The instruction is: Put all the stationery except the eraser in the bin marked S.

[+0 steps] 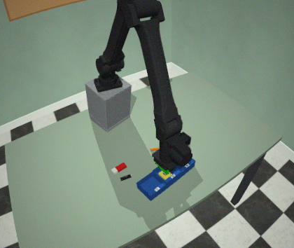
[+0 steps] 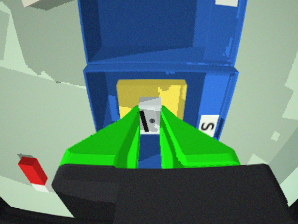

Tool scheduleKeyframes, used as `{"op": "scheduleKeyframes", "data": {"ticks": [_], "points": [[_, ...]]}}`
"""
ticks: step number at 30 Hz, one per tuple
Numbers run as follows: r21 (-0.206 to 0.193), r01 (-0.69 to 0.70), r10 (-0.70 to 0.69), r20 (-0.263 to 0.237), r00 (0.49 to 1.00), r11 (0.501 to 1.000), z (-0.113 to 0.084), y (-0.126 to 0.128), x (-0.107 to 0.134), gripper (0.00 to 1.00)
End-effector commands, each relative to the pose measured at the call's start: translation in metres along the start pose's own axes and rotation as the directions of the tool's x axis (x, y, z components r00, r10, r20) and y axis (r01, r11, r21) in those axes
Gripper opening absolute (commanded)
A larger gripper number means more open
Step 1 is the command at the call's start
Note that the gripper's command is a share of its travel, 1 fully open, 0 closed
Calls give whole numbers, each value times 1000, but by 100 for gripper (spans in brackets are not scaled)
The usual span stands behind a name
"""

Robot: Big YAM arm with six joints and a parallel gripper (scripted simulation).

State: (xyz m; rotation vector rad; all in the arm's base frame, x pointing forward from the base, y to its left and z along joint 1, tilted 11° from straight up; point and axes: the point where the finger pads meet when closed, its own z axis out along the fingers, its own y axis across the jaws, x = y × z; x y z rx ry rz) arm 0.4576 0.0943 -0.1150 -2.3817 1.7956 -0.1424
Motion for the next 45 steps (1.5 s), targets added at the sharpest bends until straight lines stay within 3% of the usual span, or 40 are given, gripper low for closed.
{"op": "scheduleKeyframes", "data": {"ticks": [1, 2, 3, 20, 21, 23, 45], "points": [[52, 2, -2, 3, 1000, 999, -13, -17, -5, 10], [50, 2, -2, 3, 1000, 999, -13, -15, -5, 10], [30, 1, -1, 1, 1000, 1000, -7, -12, -1, 30], [30, 1, -1, 1, 1000, 1000, -7, -12, -1, 30], [45, 2, -2, 4, 1000, 999, -15, -12, -7, 30], [23, 2, -2, 5, 1000, 1000, -17, -6, -6, 30], [30, 1, -1, 3, 1000, 1000, -44, -9, -1, 30]]}}
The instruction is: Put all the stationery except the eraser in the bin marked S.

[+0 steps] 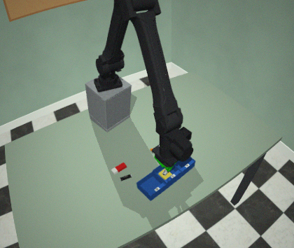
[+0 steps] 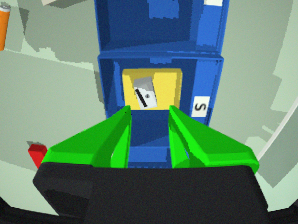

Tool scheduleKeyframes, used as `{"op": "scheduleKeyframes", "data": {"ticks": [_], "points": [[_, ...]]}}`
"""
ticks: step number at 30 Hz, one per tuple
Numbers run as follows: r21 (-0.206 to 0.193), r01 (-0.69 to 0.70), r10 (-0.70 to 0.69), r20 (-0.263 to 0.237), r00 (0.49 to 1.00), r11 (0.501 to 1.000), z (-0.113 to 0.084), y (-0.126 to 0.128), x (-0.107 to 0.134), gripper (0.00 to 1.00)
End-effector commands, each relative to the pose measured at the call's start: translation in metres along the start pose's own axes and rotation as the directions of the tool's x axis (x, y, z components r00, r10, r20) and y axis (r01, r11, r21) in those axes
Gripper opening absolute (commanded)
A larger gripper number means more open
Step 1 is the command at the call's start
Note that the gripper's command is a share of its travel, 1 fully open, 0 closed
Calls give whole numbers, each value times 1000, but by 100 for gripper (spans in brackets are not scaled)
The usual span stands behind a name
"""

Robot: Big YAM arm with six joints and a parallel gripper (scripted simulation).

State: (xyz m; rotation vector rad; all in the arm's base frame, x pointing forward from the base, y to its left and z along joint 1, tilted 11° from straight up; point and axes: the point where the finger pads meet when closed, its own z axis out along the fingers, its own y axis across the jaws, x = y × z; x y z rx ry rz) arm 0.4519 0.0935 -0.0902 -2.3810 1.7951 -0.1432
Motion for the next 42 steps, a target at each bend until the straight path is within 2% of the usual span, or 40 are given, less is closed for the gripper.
{"op": "scheduleKeyframes", "data": {"ticks": [1, 6, 7, 8, 9, 19, 20, 21, 34, 35, 36, 37, 42], "points": [[23, 0, 0, 3, 1000, 1000, -23, -6, 0, 30], [26, 0, 0, 2, 1000, 1000, -31, -7, 2, 30], [46, 1, -1, 0, 1000, 999, -35, -19, 3, 30], [45, 1, -1, 0, 1000, 999, -35, -19, 3, 30], [32, 1, -1, 1, 1000, 999, -26, -14, 1, 30], [32, 1, -1, 1, 1000, 999, -25, -13, 1, 30], [12, -1, 1, 3, 1000, 1000, -23, -4, 5, 30], [10, -2, 2, 3, 1000, 1000, -23, -3, 5, 30], [8, -1, 1, 3, 1000, 1000, -19, 0, 4, 30], [10, -1, 1, 3, 1000, 1000, -19, -1, 5, 30], [32, 1, -1, 1, 1000, 999, -24, -12, 1, 30], [12, -1, 1, 3, 1000, 1000, -19, -2, 5, 30], [12, 0, 0, 3, 1000, 1000, -18, -1, 4, 30]]}}
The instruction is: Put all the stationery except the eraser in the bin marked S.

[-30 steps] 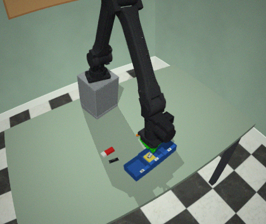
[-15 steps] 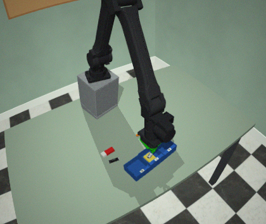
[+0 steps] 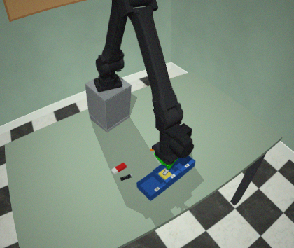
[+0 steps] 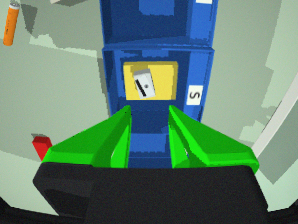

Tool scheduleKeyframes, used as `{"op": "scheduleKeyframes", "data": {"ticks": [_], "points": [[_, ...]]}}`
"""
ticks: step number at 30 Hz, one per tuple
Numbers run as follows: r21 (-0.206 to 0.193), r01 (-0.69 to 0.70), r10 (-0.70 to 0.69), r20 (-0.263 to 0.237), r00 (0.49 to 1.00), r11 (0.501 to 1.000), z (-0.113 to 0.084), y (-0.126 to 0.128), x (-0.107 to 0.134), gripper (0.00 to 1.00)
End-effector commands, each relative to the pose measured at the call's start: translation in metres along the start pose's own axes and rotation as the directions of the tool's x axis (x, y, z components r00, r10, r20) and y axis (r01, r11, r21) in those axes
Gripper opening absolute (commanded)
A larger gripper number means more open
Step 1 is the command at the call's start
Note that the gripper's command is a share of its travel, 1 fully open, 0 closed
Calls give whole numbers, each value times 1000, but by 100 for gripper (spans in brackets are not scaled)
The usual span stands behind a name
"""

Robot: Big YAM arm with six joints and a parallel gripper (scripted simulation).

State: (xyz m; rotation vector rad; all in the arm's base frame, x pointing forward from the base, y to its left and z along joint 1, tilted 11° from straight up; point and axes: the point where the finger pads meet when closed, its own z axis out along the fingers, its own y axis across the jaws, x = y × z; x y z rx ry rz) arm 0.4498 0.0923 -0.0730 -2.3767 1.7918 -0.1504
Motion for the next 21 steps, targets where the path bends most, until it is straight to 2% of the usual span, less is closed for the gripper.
{"op": "scheduleKeyframes", "data": {"ticks": [1, 7, 9, 10, 11, 13, 15, 16, 21], "points": [[4, 0, 0, 4, 1000, 1000, -1, 0, 4, 30], [4, -1, 1, 4, 1000, 1000, 0, 1, 4, 30], [13, 0, 0, 3, 1000, 1000, -1, -1, 6, 30], [25, 1, -1, 2, 1000, 1000, -6, -10, 2, 30], [16, 0, 0, 2, 1000, 1000, -15, -2, 6, 100], [16, -1, 1, 2, 1000, 1000, -23, -2, 6, 100], [16, -1, 1, 2, 1000, 1000, -23, -2, 6, 100], [37, 0, 0, 1, 1000, 999, -31, -14, 6, 100], [32, -1, 1, 1, 1000, 999, -50, -10, 7, 100]]}}
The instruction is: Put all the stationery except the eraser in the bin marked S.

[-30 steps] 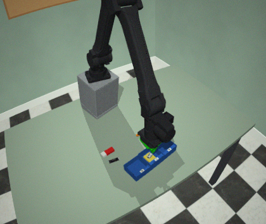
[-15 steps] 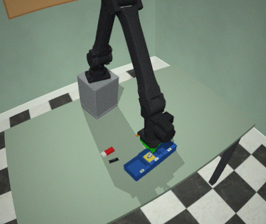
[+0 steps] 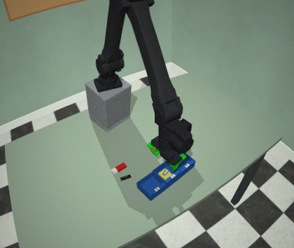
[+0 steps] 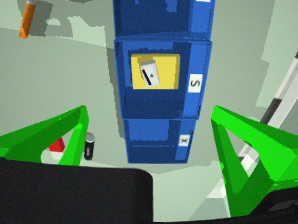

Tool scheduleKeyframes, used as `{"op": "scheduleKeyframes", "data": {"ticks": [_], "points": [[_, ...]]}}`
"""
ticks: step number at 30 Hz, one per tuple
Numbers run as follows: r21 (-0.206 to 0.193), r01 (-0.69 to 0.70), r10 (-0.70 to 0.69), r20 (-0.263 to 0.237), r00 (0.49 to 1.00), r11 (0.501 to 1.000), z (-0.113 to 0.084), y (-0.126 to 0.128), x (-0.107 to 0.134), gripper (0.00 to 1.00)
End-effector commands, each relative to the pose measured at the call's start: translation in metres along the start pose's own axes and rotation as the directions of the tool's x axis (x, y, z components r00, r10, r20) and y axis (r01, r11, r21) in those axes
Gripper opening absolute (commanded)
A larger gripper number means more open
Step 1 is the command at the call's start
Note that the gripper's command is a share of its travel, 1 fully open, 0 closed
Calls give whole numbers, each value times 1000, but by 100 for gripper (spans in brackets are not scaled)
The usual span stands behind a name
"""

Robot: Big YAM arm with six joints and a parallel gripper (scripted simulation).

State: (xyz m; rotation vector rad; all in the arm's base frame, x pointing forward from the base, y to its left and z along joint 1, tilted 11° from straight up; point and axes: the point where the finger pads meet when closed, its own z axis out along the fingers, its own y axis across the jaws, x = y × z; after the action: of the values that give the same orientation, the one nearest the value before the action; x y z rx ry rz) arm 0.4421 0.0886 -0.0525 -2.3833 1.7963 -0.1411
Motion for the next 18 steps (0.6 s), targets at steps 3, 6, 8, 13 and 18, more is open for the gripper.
{"op": "scheduleKeyframes", "data": {"ticks": [3, 6, 8, 13, 18], "points": [[48, 0, 0, 0, 1000, 999, -42, -17, 6, 100], [61, 2, -2, -1, 1000, 998, -58, -24, 6, 100], [68, 1, -1, -2, 1000, 998, -67, -27, 7, 100], [69, 3, -3, -2, 1000, 998, -80, -27, 5, 100], [71, 0, 0, -3, 1000, 997, -101, -27, 7, 100]]}}
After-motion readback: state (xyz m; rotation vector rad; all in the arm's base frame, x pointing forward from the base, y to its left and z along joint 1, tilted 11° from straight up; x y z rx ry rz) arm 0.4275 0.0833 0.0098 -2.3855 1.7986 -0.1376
